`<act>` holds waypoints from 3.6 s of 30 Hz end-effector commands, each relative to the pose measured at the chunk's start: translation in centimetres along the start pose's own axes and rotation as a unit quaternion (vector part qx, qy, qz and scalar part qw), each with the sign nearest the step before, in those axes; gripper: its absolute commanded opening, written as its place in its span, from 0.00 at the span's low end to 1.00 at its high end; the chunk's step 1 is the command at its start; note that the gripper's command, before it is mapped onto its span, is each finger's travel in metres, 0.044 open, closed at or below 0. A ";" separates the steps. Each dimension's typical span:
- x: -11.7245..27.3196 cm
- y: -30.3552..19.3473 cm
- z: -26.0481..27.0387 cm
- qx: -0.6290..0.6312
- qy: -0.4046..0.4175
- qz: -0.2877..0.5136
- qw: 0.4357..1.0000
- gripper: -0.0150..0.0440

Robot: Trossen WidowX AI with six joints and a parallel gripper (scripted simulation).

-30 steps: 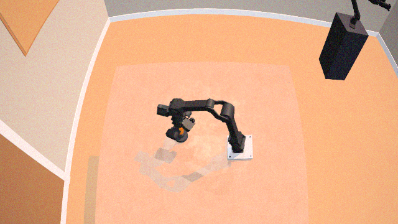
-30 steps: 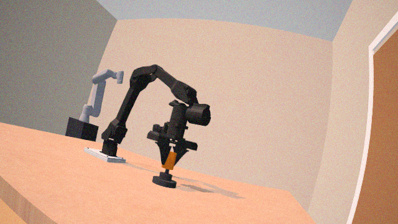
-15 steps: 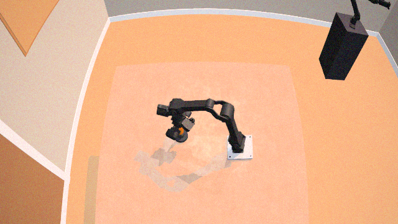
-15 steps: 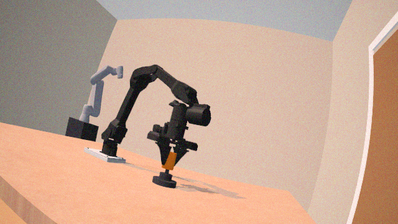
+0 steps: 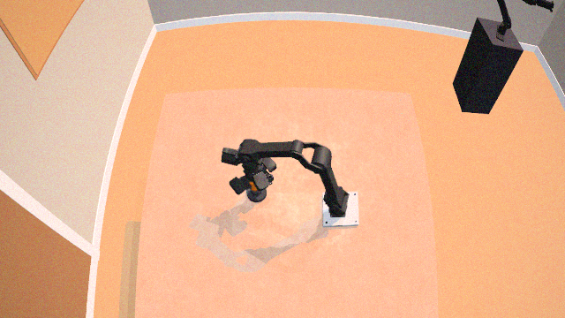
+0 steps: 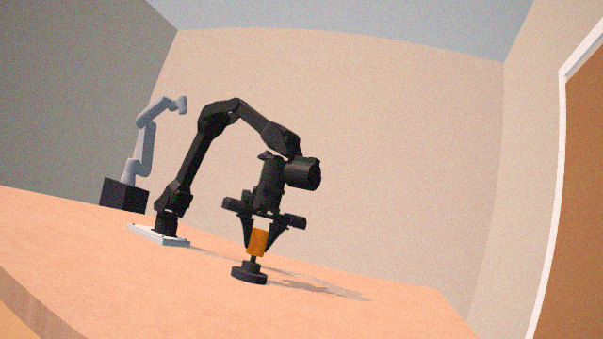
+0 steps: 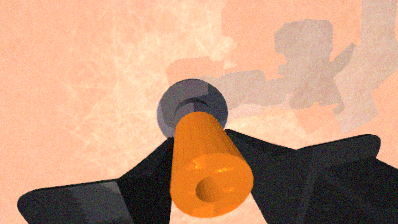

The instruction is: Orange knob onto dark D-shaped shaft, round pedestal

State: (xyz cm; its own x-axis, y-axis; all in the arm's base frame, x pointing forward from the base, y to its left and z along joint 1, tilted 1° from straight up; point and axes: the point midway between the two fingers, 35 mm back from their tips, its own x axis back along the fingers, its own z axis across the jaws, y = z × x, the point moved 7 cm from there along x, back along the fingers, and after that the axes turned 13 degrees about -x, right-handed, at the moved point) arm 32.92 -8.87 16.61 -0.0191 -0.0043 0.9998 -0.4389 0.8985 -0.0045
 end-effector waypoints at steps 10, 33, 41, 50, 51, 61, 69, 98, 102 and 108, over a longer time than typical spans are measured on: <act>0.2 -0.2 -0.3 -0.397 -0.004 0.003 0.918 0.25; -0.3 0.1 0.1 -0.933 -0.005 -0.001 0.361 0.25; -0.1 0.2 0.5 -0.950 -0.005 -0.001 0.312 0.25; -0.1 0.1 0.4 -0.950 -0.005 -0.001 0.312 0.25; -0.1 0.1 0.4 -0.950 -0.005 -0.001 0.312 0.25; 0.2 0.1 0.2 -0.950 -0.005 -0.001 0.312 0.25; 0.3 -0.1 -0.1 -0.950 -0.005 -0.001 0.312 0.25; -0.1 -0.2 -0.1 -0.950 -0.006 -0.001 0.312 0.25; -0.1 -0.1 0.1 -0.950 -0.005 -0.001 0.312 0.25; -0.2 0.2 0.3 -0.950 -0.005 -0.001 0.312 0.25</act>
State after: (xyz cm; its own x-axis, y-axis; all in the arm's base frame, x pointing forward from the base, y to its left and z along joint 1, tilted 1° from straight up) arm 32.81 -8.88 16.54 -0.0295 -0.0012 0.9996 0.8880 -0.4592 0.0257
